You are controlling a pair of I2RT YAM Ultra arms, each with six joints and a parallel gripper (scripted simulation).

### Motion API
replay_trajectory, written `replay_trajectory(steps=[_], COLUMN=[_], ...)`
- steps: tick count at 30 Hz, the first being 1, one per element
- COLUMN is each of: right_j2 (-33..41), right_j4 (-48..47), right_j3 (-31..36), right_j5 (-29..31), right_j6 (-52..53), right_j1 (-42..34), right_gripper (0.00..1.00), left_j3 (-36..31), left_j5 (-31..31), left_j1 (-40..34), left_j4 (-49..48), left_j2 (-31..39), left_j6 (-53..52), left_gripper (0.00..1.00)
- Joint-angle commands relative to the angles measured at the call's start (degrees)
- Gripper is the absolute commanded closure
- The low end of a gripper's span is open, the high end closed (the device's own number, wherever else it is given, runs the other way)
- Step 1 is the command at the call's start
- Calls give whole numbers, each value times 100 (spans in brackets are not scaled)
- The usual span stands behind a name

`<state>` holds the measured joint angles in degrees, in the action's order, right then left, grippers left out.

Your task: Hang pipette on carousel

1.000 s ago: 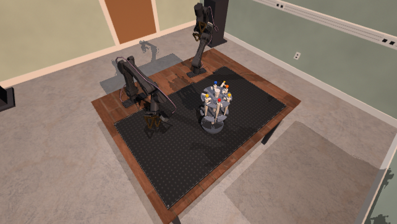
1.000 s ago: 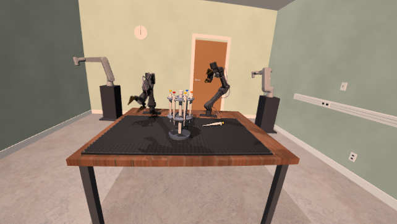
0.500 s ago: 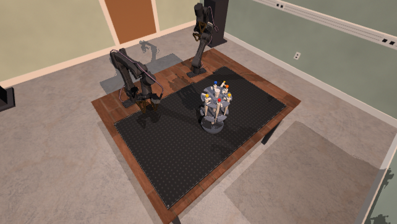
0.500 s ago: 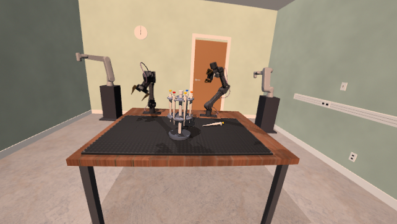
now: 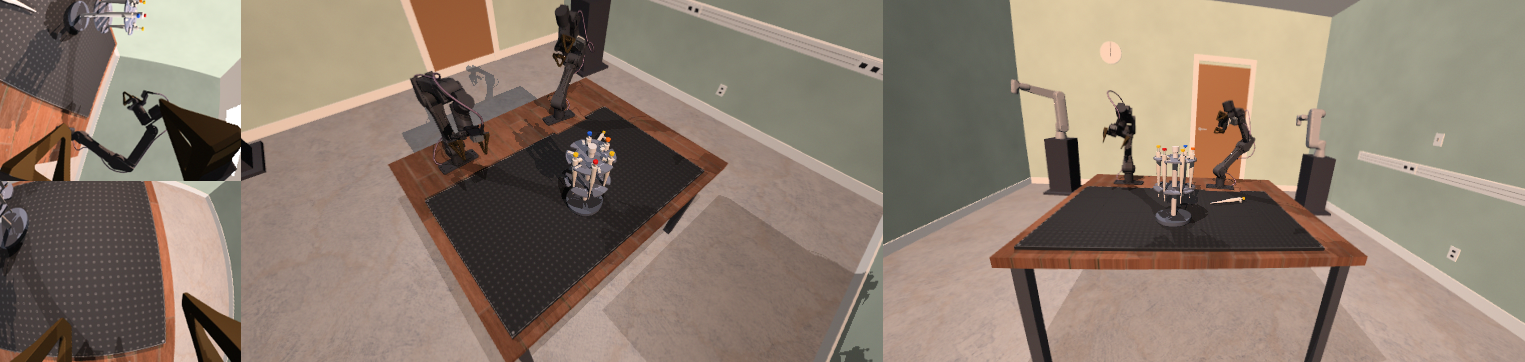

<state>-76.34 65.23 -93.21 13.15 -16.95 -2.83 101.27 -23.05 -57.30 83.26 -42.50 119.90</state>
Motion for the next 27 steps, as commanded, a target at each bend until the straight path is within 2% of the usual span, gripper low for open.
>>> replay_trajectory(steps=[1, 4, 7, 10, 13, 16, 20, 23, 27], right_j2=[383, 673, 862, 1139, 1206, 1474, 1758, 1782, 1572], right_j4=[683, 965, 1297, 1586, 1755, 2022, 2375, 2413, 2459], right_j3=[-285, -323, -439, -497, -577, -608, -727, -757, -800], right_j5=[-267, -661, -646, -1040, -1076, -1504, -1495, -1212, -1267], right_j6=[347, 711, 795, 1154, 1169, 1480, 1588, 1828, 1744], right_j1=[-126, 62, -135, 65, -44, 219, -14, 400, 1267], right_gripper=[0, 0, 0, 0, 0, 0, 0, 0, 0], left_j3=[-92, -93, -94, -94, -95, -96, -96, -97, -98], left_j5=[-88, -89, -91, -92, -93, -94, -95, -96, -97], left_j1=[-76, -78, -80, -82, -83, -84, -86, -87, -88], left_j4=[-7, -7, -8, -9, -9, -10, -10, -11, -11], left_j2=[77, 78, 79, 80, 80, 81, 81, 82, 82], left_j6=[10, 10, 10, 10, 10, 10, 10, 10, 10], left_gripper=[0, 0, 0, 0, 0, 0, 0, 0, 0])
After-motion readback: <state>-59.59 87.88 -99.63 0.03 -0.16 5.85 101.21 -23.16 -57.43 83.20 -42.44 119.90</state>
